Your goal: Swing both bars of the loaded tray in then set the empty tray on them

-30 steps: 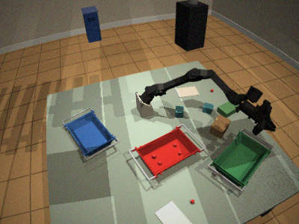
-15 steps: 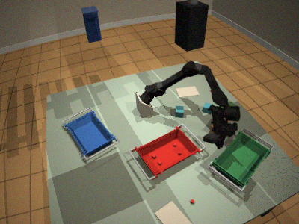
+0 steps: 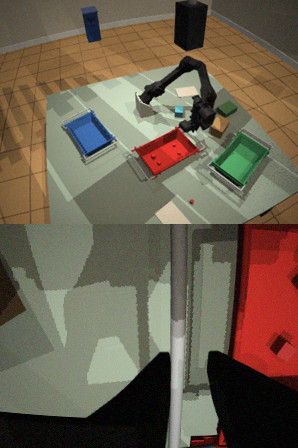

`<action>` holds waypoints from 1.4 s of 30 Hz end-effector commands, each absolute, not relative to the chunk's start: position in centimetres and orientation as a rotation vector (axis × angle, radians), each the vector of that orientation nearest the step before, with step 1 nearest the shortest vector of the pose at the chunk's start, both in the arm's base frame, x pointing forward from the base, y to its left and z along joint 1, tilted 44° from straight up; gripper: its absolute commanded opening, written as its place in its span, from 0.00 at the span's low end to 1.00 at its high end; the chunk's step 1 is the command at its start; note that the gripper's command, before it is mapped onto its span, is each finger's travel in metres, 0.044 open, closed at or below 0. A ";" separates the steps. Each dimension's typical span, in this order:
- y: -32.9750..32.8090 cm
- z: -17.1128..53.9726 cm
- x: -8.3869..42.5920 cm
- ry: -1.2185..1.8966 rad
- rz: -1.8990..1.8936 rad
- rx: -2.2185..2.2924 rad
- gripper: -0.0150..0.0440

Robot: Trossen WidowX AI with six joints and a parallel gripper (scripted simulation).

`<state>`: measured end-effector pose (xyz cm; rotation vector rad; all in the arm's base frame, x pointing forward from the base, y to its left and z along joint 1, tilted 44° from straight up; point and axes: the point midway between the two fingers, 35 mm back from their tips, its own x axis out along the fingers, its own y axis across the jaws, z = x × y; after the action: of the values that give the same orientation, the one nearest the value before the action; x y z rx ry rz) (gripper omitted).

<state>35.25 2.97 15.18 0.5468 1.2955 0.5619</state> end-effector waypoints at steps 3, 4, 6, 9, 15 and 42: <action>3.8 14.3 35.1 1.308 0.573 0.553 0.40; 4.1 14.0 35.1 1.308 0.573 0.553 0.40; 4.6 13.4 35.3 1.307 0.573 0.553 0.40; 5.5 12.4 35.5 1.307 0.573 0.553 0.40; 7.1 10.8 35.8 1.306 0.575 0.555 0.40; 0.7 8.8 35.8 1.308 0.572 0.552 0.40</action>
<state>35.66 1.34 10.10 0.5553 1.3007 0.5708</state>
